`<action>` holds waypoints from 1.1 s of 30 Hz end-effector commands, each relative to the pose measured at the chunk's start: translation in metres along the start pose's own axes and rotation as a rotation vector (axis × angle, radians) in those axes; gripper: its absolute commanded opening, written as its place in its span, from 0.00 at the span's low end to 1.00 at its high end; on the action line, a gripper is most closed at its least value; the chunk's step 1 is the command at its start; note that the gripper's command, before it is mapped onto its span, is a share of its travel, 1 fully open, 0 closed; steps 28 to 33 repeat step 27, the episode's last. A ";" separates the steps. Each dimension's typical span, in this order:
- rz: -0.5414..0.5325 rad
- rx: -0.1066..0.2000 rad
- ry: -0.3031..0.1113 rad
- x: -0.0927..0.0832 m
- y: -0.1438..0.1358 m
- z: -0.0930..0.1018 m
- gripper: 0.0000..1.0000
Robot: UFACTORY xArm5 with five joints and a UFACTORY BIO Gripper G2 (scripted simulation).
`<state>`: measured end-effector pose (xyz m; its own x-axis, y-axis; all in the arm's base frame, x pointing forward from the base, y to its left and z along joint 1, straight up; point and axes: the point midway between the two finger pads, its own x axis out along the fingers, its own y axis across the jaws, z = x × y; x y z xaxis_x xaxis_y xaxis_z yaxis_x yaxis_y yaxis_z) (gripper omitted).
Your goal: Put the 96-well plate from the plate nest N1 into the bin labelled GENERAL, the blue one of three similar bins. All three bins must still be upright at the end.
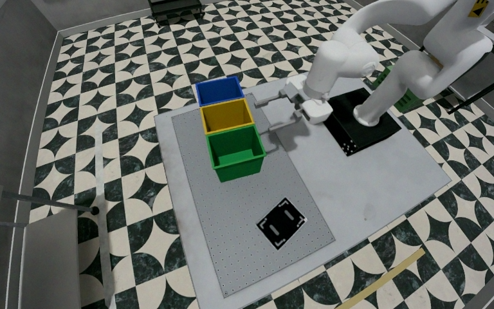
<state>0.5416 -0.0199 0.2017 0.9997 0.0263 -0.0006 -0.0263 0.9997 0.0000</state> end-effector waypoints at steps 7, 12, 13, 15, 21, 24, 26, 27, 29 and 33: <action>-0.001 0.000 -0.004 -0.010 0.034 0.010 0.18; -0.001 0.000 -0.003 -0.010 0.034 0.010 0.18; -0.001 0.000 -0.004 -0.010 0.034 0.010 0.18; -0.001 0.000 -0.003 -0.010 0.034 0.010 0.18; -0.001 0.000 -0.003 -0.010 0.034 0.010 0.18; -0.001 0.000 -0.003 -0.010 0.034 0.010 0.18; -0.001 0.000 -0.003 -0.010 0.034 0.010 0.18; -0.001 0.000 -0.003 -0.010 0.034 0.010 0.18; -0.001 0.000 -0.003 -0.010 0.034 0.010 0.18; -0.001 0.000 -0.003 -0.010 0.034 0.010 0.18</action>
